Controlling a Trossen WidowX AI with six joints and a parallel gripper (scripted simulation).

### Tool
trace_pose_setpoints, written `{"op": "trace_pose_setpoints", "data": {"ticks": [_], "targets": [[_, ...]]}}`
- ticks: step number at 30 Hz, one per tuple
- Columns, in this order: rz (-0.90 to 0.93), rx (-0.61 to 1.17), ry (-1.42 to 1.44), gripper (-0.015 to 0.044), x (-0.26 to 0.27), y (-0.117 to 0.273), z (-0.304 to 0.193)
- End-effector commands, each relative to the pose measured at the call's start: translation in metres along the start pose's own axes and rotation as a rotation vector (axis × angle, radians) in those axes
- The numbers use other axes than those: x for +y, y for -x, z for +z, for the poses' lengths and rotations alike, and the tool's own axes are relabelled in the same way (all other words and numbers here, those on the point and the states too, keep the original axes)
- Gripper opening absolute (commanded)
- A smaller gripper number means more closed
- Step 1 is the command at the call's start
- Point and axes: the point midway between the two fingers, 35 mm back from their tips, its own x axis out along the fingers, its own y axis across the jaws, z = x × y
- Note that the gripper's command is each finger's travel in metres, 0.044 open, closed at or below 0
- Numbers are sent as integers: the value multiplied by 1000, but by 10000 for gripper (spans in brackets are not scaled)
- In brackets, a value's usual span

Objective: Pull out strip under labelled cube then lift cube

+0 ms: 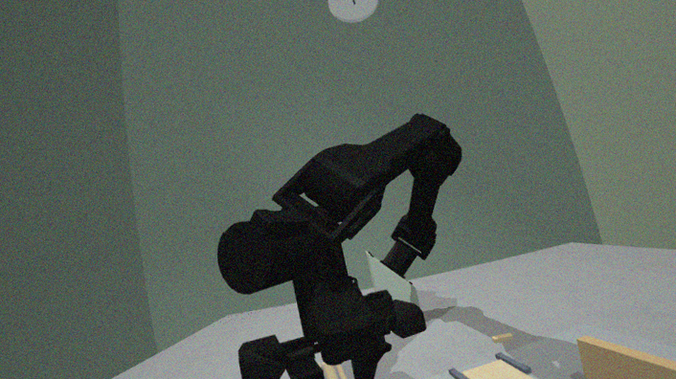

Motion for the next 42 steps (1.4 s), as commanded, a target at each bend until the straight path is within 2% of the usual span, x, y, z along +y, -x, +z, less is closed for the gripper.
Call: {"op": "trace_pose_setpoints", "data": {"ticks": [1,14,42], "targets": [[-1,2,-5,0,4,9,-11],[4,5,-12,0,27,35,-45],[5,8,-16,0,71,36,-110]]}}
